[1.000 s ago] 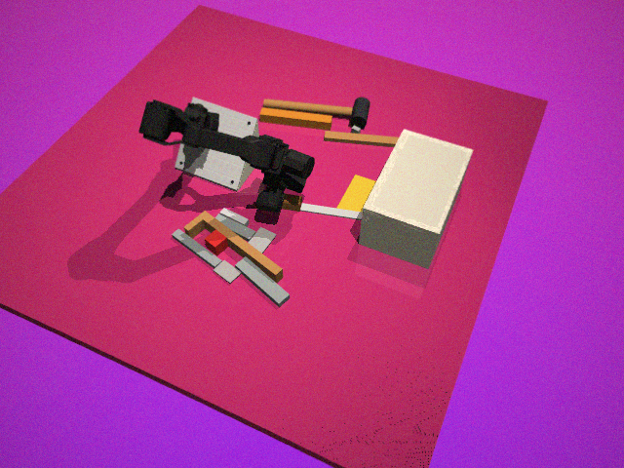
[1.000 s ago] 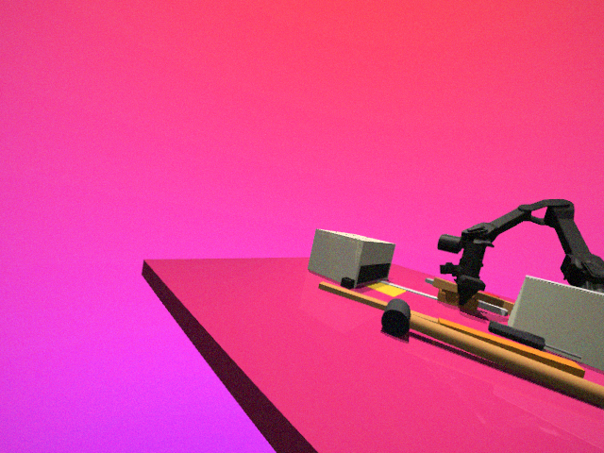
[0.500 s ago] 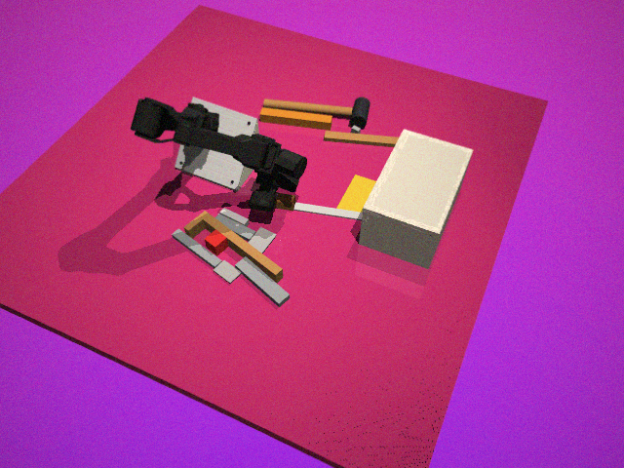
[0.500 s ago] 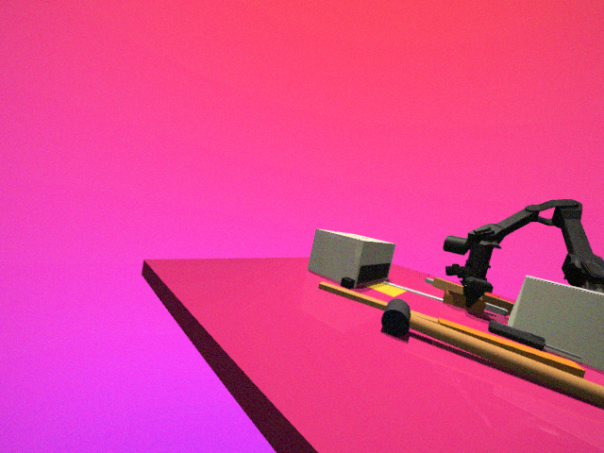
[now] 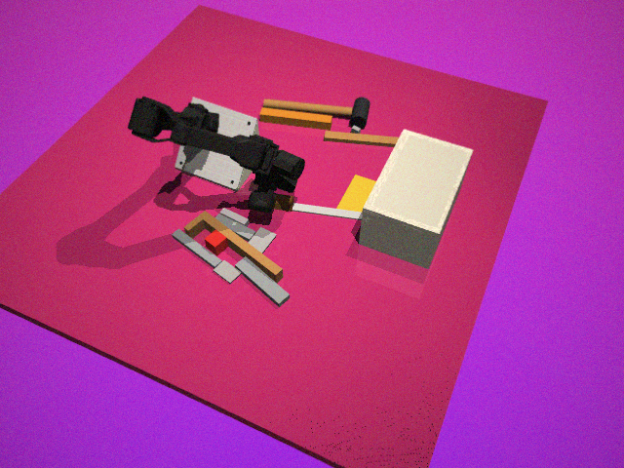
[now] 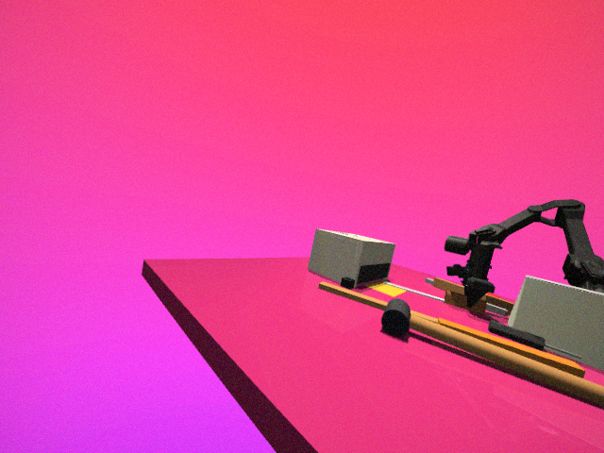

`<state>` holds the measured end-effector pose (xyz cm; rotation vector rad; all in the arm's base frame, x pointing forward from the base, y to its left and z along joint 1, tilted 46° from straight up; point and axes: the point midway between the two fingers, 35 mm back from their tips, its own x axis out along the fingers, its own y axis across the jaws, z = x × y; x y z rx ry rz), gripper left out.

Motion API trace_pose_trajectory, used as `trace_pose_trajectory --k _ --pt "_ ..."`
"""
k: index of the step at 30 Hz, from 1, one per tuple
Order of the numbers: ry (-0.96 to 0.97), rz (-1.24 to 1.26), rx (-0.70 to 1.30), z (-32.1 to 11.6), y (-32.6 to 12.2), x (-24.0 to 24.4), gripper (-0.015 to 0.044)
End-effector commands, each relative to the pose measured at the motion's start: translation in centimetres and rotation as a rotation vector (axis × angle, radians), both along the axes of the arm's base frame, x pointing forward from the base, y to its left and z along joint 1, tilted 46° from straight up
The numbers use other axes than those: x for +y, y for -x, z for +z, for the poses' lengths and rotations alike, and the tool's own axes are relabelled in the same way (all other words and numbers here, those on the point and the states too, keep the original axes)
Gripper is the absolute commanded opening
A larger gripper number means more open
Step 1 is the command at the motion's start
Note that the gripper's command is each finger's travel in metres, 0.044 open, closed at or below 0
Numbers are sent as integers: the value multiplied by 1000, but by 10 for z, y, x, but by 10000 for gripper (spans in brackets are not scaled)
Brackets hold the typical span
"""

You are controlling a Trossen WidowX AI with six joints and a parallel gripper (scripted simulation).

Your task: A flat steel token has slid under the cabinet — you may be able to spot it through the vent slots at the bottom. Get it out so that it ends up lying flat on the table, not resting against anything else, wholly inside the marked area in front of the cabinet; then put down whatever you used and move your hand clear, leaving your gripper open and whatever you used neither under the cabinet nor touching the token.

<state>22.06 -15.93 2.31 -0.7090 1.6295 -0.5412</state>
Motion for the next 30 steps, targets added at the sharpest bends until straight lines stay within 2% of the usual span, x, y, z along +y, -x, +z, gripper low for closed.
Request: trace_pose_trajectory --k 1,30 --pt "-2 16 19 5 0 -3 0" --pt "-6 61 69 34 2 -28 0"
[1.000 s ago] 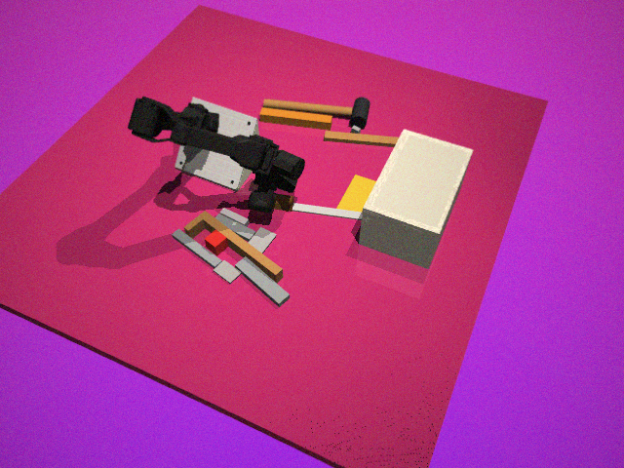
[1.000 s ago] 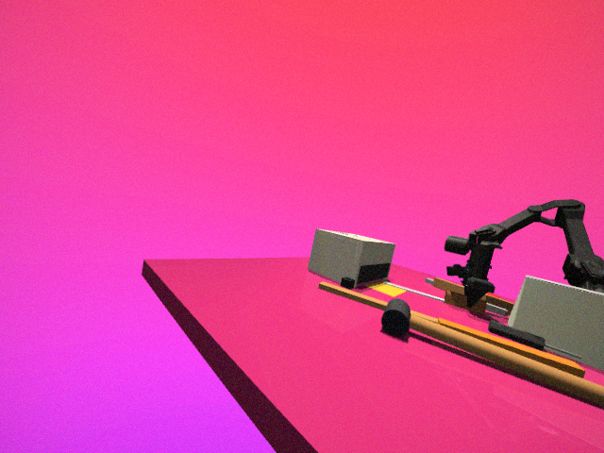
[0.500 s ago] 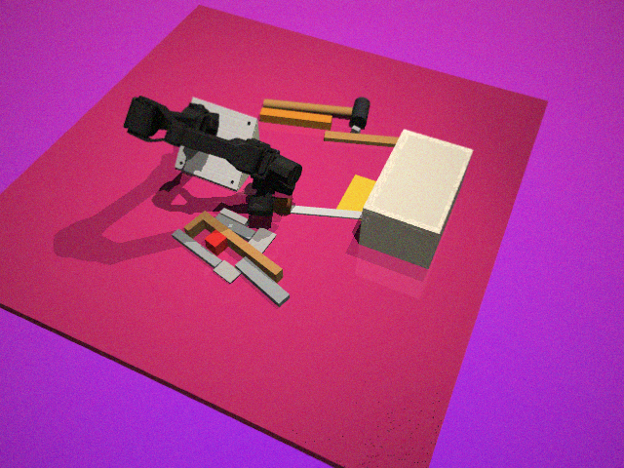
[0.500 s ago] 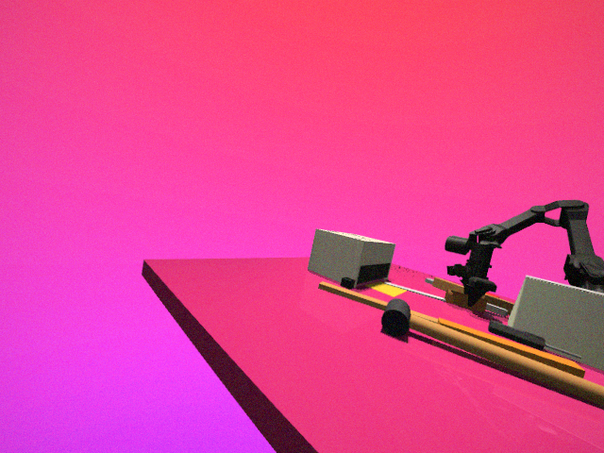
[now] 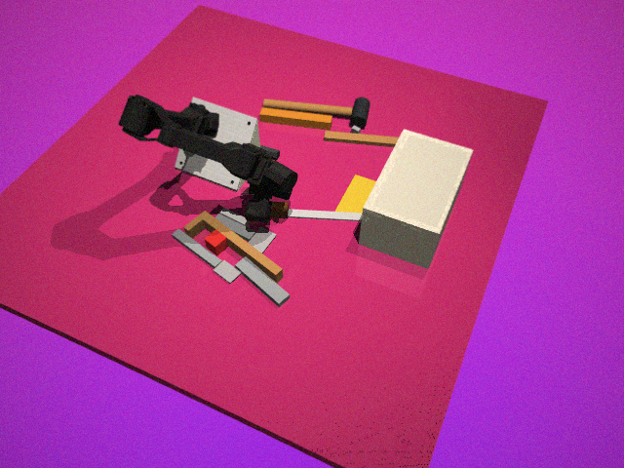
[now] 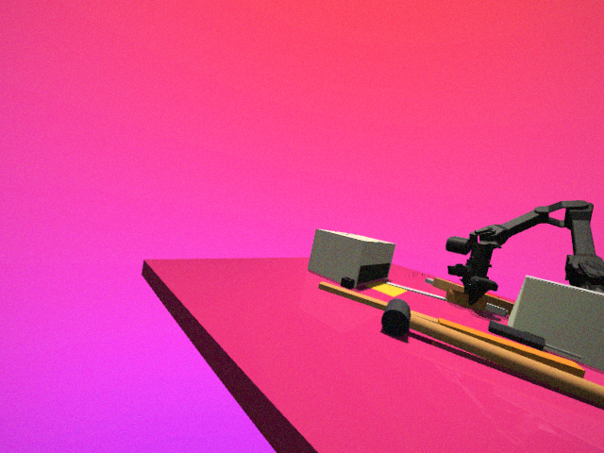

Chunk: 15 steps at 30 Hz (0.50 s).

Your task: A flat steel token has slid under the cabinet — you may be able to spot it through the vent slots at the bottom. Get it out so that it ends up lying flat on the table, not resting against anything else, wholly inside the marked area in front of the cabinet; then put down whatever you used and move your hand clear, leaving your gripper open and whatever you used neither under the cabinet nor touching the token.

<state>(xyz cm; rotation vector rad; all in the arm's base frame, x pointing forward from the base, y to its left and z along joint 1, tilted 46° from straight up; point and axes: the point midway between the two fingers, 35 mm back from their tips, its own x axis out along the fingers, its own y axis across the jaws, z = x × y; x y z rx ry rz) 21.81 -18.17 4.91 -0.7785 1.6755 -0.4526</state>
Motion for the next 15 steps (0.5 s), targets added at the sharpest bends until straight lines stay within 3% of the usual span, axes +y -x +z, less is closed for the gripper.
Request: trace_pose_trajectory --k 1,15 --pt "12 -6 -10 8 0 -6 0" --pt "13 -5 -9 16 1 -14 0"
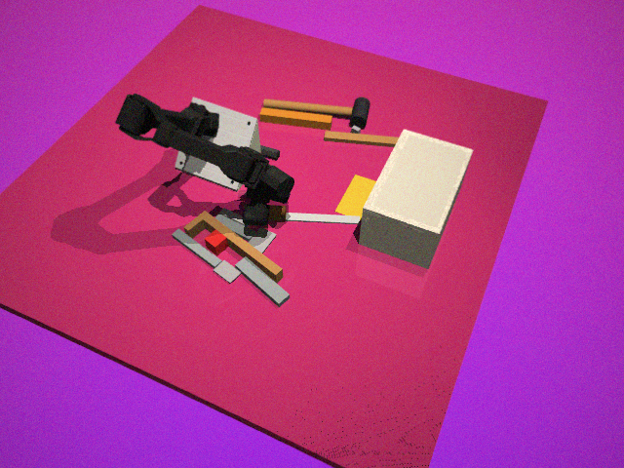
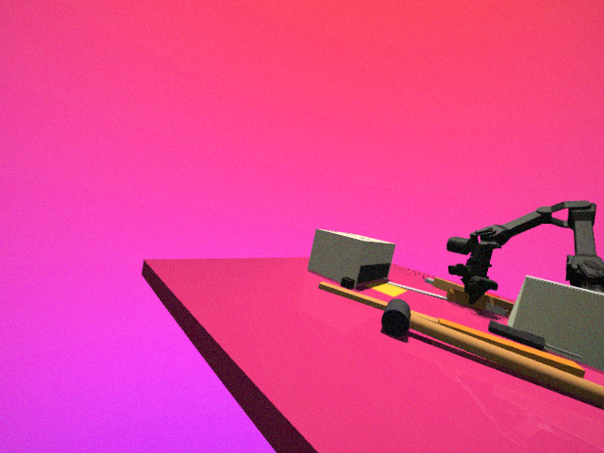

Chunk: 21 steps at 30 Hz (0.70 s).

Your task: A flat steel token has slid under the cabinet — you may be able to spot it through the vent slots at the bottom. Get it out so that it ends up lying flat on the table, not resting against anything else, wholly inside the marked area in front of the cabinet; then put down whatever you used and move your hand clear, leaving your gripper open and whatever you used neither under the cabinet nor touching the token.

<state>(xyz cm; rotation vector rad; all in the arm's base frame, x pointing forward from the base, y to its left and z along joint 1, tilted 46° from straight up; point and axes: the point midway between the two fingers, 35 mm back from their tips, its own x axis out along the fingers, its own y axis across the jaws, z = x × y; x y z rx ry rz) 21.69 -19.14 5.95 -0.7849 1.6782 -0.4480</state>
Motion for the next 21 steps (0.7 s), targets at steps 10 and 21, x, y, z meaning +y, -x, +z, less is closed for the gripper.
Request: trace_pose_trajectory --k 10,21 --pt "12 -10 -15 9 -1 -7 0" --pt "12 -10 -15 11 -1 -9 0"
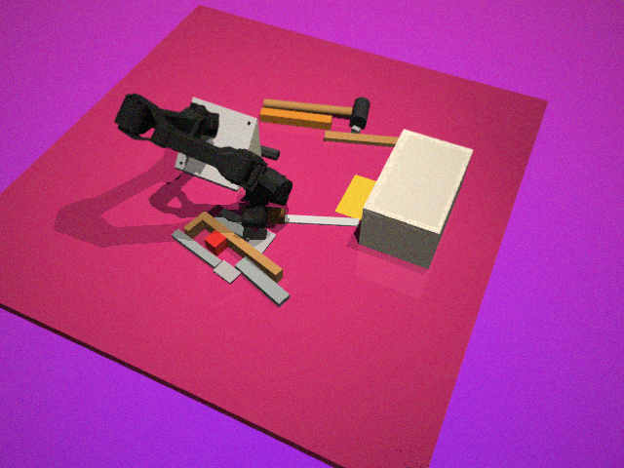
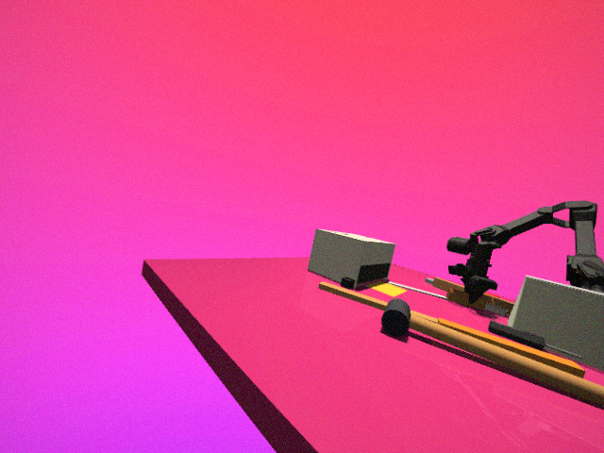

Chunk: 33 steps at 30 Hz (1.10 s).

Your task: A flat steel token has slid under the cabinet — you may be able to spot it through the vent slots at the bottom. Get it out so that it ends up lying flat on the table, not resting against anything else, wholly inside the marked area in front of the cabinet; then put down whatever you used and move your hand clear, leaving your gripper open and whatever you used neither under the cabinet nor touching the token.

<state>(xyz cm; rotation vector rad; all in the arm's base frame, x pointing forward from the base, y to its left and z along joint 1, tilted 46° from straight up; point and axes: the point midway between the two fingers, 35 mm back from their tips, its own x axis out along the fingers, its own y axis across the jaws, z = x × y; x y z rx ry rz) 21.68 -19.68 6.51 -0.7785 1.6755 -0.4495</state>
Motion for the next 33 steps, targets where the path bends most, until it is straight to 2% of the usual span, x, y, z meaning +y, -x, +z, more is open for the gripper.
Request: trace_pose_trajectory --k 1,8,9,13,16,33 --pt "15 -6 -9 5 -1 -3 0" --pt "0 0 0 0 0 0 184" --pt "0 0 0 0 0 0 200" --pt "-1 0 -1 0 0 0 200" --pt "13 2 -1 0 0 0 270" --pt "13 3 0 -3 4 -3 270"
